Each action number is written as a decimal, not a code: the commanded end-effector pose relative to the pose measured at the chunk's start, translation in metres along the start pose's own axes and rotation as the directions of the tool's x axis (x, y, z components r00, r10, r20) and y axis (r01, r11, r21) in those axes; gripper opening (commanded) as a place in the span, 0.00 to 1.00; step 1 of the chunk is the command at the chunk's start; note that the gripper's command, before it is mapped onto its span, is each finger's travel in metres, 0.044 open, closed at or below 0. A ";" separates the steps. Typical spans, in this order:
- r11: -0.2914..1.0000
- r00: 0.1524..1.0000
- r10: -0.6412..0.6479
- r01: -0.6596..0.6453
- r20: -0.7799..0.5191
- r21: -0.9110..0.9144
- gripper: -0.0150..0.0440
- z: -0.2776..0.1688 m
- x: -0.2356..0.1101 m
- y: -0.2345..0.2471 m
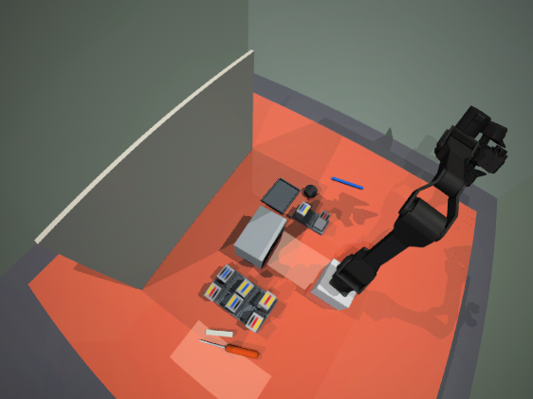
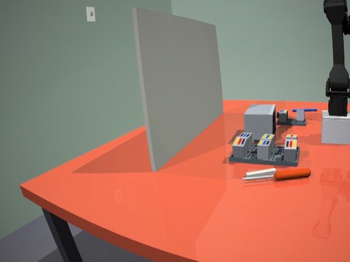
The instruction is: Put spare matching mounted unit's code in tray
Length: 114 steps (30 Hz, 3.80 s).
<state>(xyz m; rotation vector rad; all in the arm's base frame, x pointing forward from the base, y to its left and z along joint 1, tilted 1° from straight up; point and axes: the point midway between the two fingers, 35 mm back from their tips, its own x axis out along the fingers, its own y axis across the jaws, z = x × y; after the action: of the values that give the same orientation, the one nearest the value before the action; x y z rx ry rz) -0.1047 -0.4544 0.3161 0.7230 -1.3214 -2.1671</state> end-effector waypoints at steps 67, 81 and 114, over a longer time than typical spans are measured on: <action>-0.436 0.156 -0.898 -0.443 -0.412 0.783 1.00 -0.030 -0.668 -0.298; -0.139 0.167 -0.894 -0.986 -0.417 -0.096 1.00 -0.109 -0.518 -0.280; 0.093 0.173 -0.892 -0.834 -0.417 -0.544 0.76 -0.134 -0.429 -0.325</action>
<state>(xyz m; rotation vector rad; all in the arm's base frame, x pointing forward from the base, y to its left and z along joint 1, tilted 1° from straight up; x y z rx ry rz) 0.2564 -0.1286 0.0520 1.0908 1.2387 -1.0823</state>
